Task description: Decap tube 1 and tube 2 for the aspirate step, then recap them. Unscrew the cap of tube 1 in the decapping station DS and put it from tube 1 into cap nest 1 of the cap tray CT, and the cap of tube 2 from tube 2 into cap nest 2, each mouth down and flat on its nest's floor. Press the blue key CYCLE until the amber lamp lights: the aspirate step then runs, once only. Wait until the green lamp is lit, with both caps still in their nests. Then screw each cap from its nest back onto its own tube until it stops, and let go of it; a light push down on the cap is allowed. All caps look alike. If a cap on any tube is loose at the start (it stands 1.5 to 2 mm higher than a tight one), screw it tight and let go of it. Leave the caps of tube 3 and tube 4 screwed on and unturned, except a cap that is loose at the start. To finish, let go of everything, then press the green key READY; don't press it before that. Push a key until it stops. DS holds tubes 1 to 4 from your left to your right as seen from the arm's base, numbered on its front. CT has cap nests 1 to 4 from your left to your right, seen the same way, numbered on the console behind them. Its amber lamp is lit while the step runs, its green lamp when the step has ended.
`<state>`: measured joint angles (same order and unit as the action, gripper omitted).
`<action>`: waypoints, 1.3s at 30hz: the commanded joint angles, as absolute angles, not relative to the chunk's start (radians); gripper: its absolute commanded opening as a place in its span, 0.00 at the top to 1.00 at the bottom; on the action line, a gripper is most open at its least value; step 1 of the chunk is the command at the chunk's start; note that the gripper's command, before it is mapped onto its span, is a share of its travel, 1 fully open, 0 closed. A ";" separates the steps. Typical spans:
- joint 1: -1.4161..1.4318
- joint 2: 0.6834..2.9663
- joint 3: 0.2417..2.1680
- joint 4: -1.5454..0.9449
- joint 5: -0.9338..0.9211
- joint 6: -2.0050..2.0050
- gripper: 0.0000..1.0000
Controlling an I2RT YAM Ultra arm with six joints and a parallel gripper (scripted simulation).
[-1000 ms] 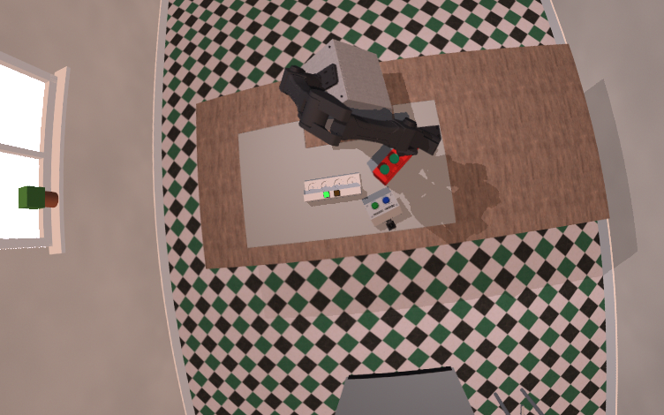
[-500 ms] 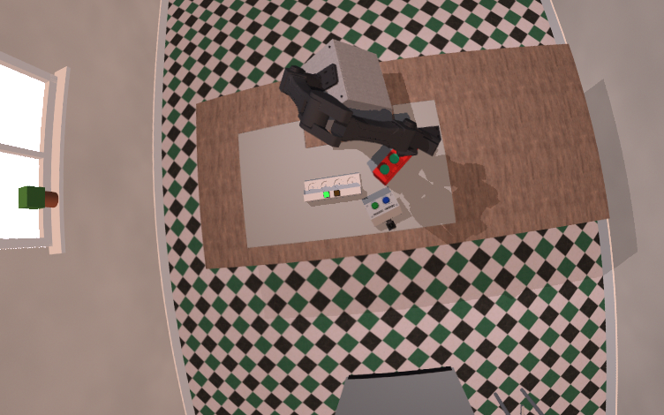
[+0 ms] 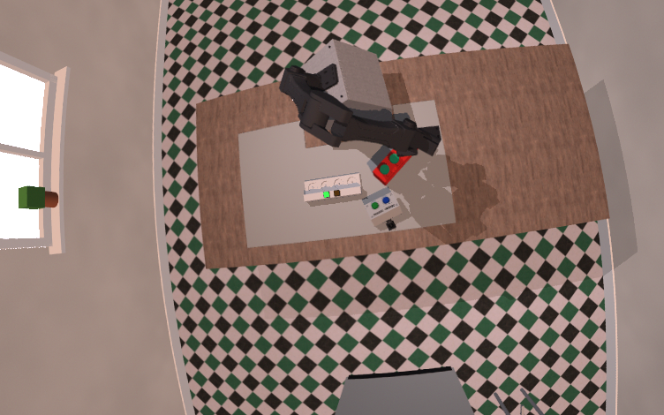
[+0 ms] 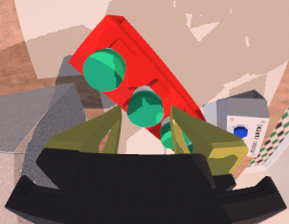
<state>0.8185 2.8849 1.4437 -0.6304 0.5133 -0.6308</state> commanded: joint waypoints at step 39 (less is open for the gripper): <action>0.810 2.893 1.441 -0.603 0.519 -0.382 1.00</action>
<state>0.8062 2.9002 1.4395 -0.6048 0.5190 -0.3824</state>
